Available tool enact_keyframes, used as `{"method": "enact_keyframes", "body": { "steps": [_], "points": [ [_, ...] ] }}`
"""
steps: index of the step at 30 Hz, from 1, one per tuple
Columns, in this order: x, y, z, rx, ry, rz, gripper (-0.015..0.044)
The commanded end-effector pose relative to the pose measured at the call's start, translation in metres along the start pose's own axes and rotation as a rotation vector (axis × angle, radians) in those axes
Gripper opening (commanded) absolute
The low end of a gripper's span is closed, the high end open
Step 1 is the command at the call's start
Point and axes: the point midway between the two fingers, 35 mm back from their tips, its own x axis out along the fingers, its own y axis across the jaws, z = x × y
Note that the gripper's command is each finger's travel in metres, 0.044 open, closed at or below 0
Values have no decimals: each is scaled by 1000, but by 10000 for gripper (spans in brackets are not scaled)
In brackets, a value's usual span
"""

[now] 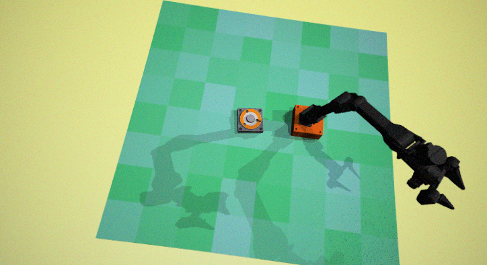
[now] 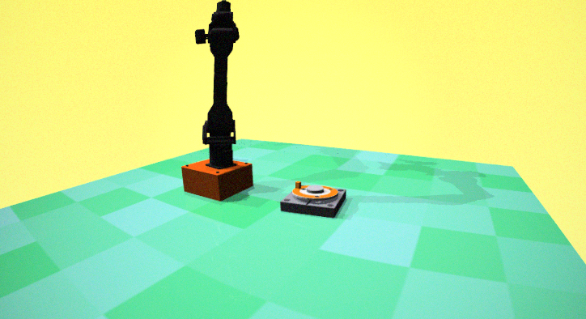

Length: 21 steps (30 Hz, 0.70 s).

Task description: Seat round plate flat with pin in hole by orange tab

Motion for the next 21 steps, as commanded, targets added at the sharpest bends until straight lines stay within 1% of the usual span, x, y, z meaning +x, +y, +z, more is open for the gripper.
{"method": "enact_keyframes", "body": {
  "steps": [1,4,8,10,11,14,15,16,18,21],
  "points": [
    [-1,3,2,-10,-4,6,374],
    [-13,48,25,-143,-63,85,295],
    [-38,112,66,-287,-192,194,190],
    [-44,114,72,-317,-213,183,137],
    [-53,121,81,-353,-244,184,111],
    [-91,175,125,-457,-401,263,32],
    [-100,186,135,-477,-435,276,6],
    [-111,197,145,-498,-475,288,0],
    [-120,204,154,-521,-507,293,0],
    [-162,233,191,-612,-648,299,0]
  ]
}}
